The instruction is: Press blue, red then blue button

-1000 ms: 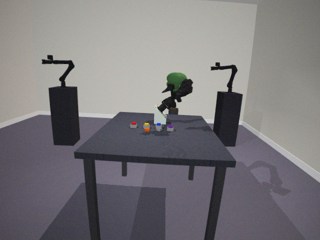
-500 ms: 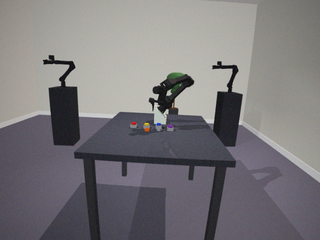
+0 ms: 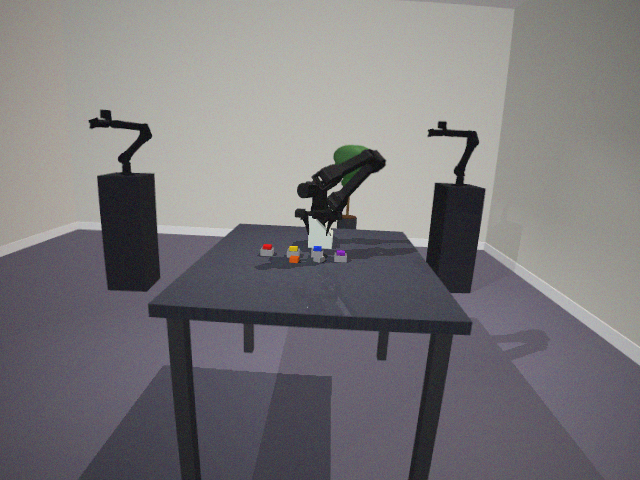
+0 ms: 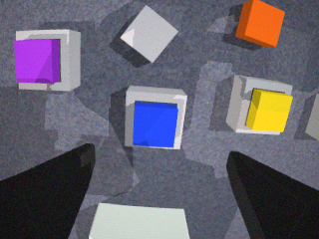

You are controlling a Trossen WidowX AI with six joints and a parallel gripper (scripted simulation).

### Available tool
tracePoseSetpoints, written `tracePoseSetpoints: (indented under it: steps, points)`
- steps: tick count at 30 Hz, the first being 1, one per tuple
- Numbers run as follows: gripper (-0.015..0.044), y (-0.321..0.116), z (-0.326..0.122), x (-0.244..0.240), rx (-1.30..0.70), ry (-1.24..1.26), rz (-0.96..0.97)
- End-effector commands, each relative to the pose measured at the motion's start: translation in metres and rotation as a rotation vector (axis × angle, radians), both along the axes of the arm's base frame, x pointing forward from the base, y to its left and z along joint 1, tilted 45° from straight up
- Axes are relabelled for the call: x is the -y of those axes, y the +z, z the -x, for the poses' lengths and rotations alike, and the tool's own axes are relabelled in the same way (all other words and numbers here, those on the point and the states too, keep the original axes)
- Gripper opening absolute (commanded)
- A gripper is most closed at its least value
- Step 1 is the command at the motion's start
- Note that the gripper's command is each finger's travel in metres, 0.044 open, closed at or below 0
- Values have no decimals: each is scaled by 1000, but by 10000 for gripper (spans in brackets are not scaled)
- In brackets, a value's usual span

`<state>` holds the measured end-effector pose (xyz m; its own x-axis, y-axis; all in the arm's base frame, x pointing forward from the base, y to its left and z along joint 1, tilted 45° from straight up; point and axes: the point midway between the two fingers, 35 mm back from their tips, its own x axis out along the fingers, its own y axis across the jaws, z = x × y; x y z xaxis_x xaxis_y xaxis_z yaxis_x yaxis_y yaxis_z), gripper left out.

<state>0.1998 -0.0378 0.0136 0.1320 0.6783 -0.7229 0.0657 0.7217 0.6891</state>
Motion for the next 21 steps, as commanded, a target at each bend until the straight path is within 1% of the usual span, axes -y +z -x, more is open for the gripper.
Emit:
tracePoseSetpoints:
  steps: [1, 7, 8, 21]
  points:
    - [190, -16, 2, -20, -13, -2, -18]
    - [32, -16, 2, -20, -13, -2, -18]
    - [20, -16, 2, -20, -13, -2, -18]
    - [20, -19, 1, -22, -13, -2, -17]
